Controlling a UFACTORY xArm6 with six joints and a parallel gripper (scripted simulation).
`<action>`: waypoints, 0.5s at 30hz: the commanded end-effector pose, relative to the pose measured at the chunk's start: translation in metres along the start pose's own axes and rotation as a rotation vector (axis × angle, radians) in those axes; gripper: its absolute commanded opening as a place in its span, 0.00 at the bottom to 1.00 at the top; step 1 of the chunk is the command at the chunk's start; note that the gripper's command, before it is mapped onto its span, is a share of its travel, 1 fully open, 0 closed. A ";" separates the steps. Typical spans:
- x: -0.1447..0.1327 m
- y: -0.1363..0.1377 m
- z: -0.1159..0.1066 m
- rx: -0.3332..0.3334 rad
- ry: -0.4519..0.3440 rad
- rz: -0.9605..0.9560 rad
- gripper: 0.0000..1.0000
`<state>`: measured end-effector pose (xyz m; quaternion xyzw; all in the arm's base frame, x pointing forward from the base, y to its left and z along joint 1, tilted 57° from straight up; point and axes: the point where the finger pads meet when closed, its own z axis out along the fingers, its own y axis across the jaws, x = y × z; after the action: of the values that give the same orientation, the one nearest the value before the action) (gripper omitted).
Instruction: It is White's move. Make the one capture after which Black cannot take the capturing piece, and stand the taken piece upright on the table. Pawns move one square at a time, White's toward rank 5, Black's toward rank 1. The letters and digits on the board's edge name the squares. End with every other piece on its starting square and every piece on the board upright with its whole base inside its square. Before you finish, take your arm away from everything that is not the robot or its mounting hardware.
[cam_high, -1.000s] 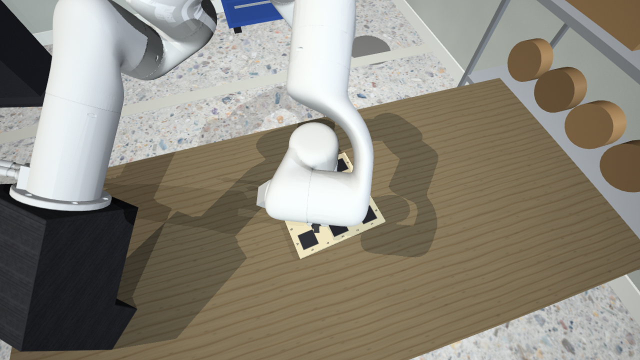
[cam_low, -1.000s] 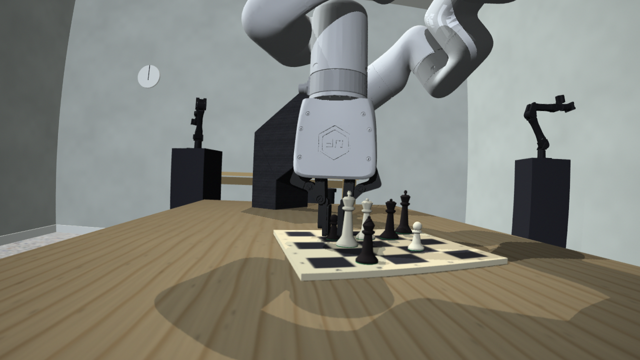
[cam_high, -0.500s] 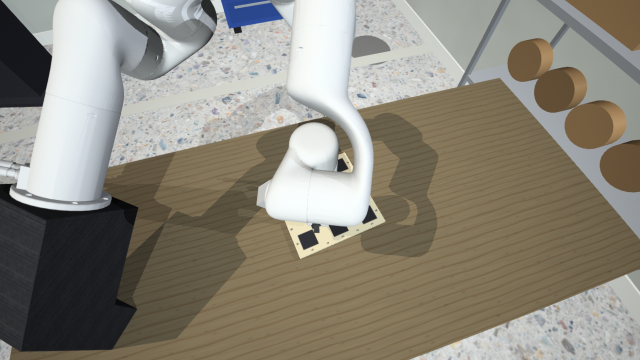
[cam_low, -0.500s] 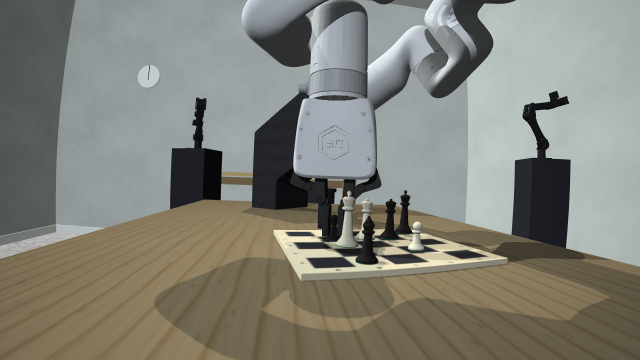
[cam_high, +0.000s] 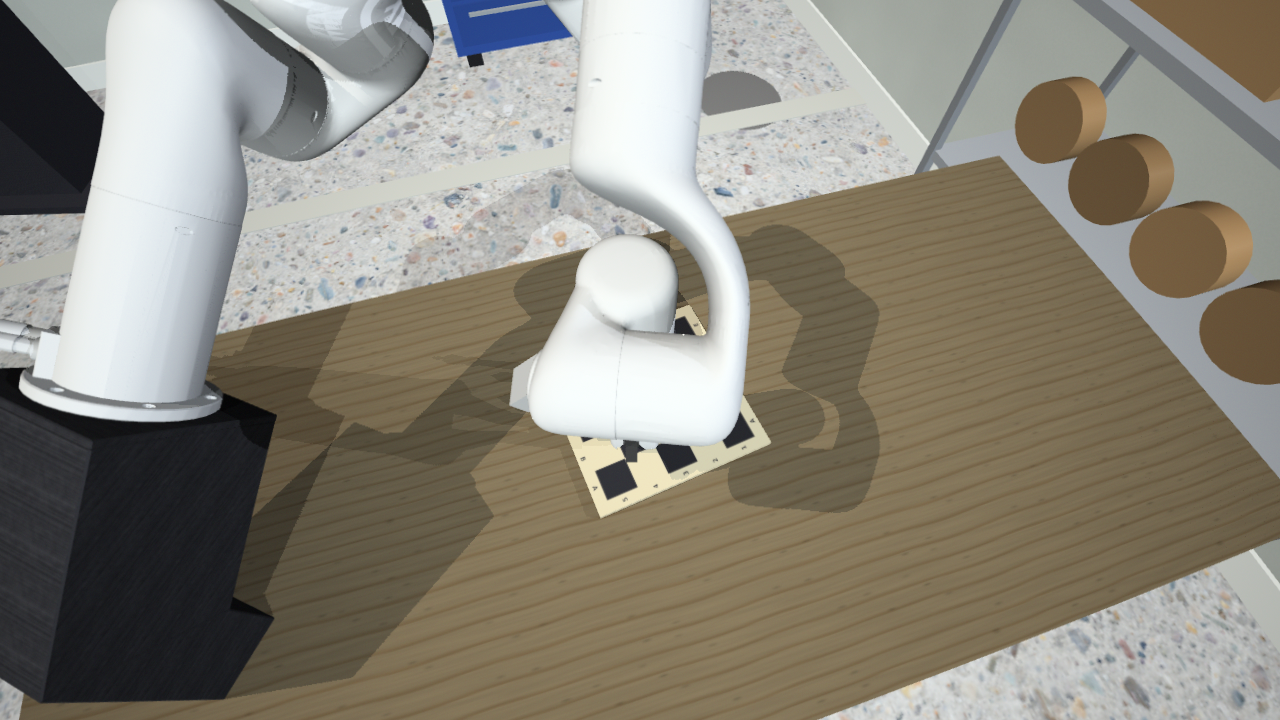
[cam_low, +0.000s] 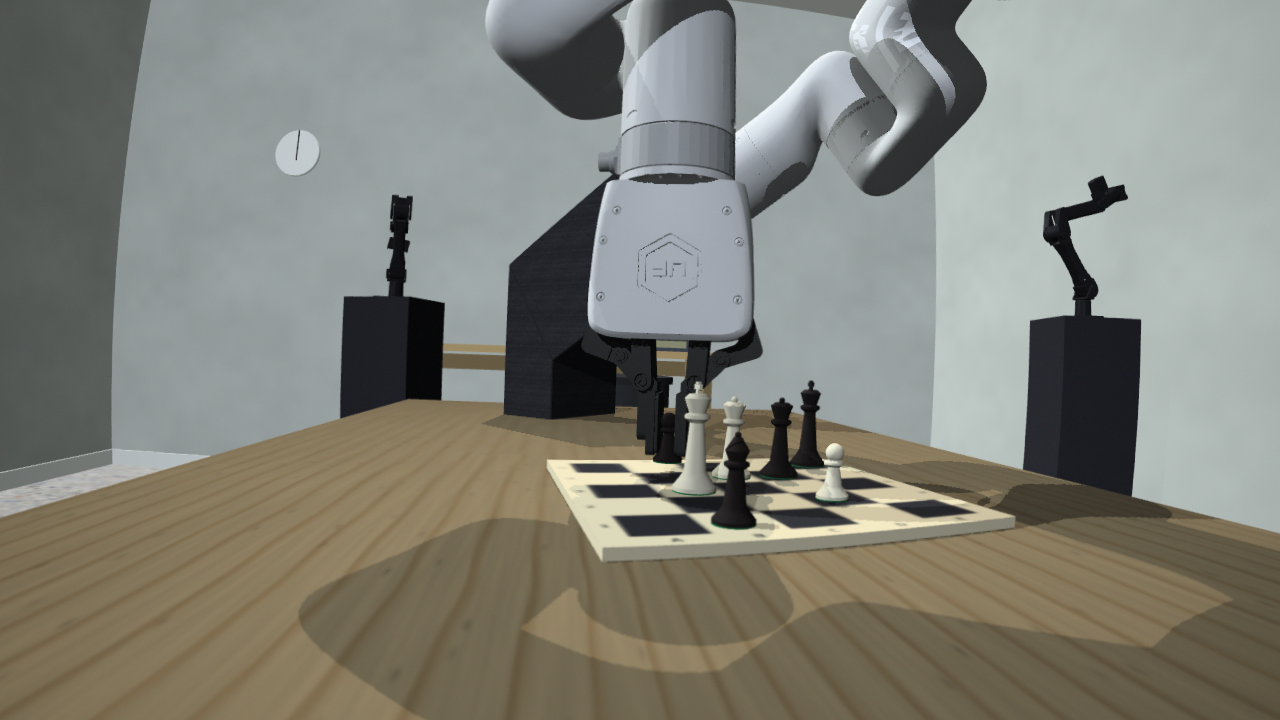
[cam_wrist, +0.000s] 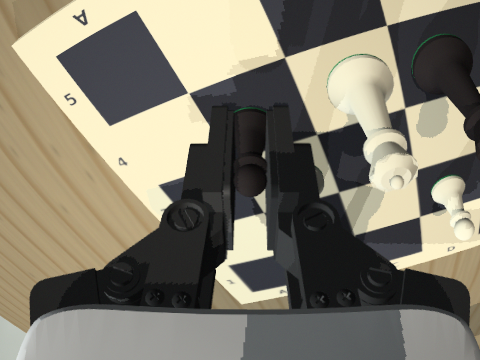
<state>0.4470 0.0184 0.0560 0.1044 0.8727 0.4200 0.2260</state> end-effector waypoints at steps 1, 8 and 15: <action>-0.002 0.000 -0.031 -0.001 -0.005 -0.001 0.00; -0.002 0.000 -0.067 -0.001 -0.005 -0.001 0.00; -0.002 0.000 -0.089 -0.001 -0.005 -0.001 0.00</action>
<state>0.4105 -0.0358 0.0986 0.1053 0.8722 0.4195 0.2284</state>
